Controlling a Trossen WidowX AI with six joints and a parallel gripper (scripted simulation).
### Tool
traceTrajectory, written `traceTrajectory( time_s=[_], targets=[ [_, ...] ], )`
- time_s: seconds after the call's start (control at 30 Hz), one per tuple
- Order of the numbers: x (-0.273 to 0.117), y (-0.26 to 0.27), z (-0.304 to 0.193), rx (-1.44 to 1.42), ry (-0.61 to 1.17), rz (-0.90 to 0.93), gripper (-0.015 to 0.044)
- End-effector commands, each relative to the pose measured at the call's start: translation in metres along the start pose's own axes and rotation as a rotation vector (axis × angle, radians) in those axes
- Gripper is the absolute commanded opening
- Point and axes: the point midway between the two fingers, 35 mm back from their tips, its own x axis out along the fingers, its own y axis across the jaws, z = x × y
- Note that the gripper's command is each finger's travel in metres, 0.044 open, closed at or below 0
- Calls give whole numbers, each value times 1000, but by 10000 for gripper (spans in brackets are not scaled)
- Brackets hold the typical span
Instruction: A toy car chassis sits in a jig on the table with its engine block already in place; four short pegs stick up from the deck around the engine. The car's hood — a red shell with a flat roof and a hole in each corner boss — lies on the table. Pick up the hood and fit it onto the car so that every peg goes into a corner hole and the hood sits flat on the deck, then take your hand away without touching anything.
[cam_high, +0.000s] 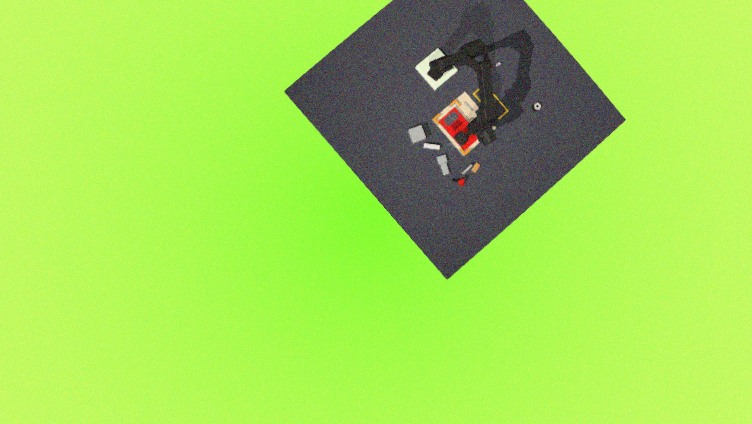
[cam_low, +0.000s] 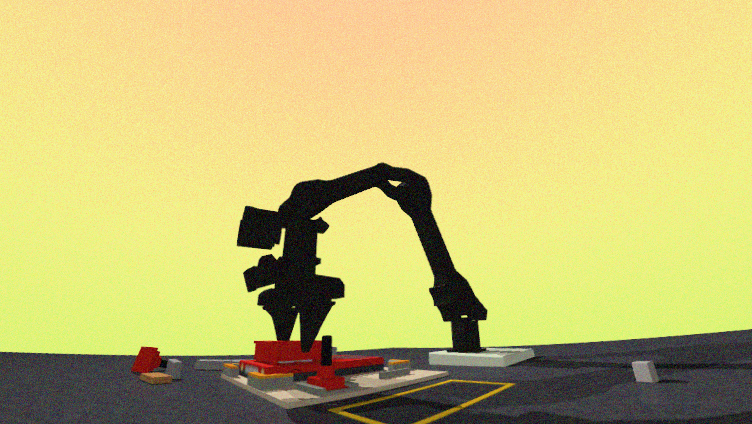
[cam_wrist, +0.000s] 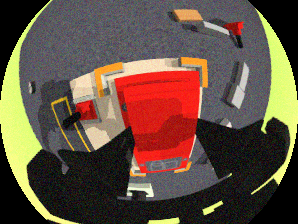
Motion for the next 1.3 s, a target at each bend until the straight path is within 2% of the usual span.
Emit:
traceTrajectory(
  time_s=[0.0, 0.3, 0.5, 0.73, 1.27],
  targets=[
    [0, 0, 0, 0, 0, 0, 210],
    [0, 0, 0, 0, 0, 0, 440],
    [-10, 0, 1, 0, -1, -1, 440],
    [-69, 1, 0, 0, -4, -8, 440],
    [-71, 1, 0, 0, -4, -9, 440]
  ],
)
